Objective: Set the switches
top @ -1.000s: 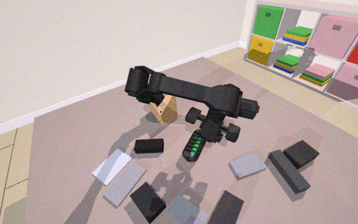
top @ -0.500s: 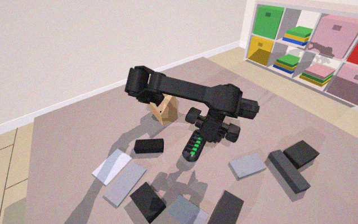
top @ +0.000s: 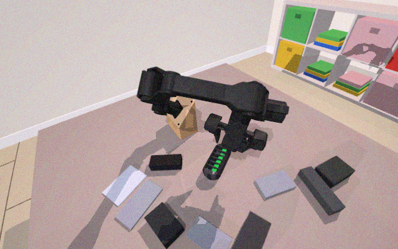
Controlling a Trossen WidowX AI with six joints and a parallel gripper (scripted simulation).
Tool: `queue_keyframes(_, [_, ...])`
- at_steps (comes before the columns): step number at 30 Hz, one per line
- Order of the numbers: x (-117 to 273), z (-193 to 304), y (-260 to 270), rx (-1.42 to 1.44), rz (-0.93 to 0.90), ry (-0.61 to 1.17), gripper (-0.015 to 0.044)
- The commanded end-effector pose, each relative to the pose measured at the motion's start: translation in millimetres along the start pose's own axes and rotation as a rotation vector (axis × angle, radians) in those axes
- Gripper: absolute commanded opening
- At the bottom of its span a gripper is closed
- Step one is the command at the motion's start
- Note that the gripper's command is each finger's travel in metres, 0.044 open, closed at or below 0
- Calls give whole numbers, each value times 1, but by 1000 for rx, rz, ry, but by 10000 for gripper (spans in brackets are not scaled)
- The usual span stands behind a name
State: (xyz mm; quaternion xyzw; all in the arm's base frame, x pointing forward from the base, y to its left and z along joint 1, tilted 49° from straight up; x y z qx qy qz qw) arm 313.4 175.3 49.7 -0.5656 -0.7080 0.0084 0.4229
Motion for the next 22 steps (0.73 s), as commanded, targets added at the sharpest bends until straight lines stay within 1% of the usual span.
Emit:
queue_keyframes(1, [49, 1, -16, 44, -92, -1, 256])
queue_keyframes(11, [49, 1, -16, 44, -92, -1, 0])
queue_keyframes(22, [49, 1, -16, 44, -92, -1, 0])
Point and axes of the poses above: the point midway between the two fingers, 35 mm back from their tips, its own x axis back along the fingers, its own y axis across the jaws, z = x × y, the point moved 7 cm from there along x, back along the fingers, and after that the axes turned 1 degree about -x, right-handed, at the moved point
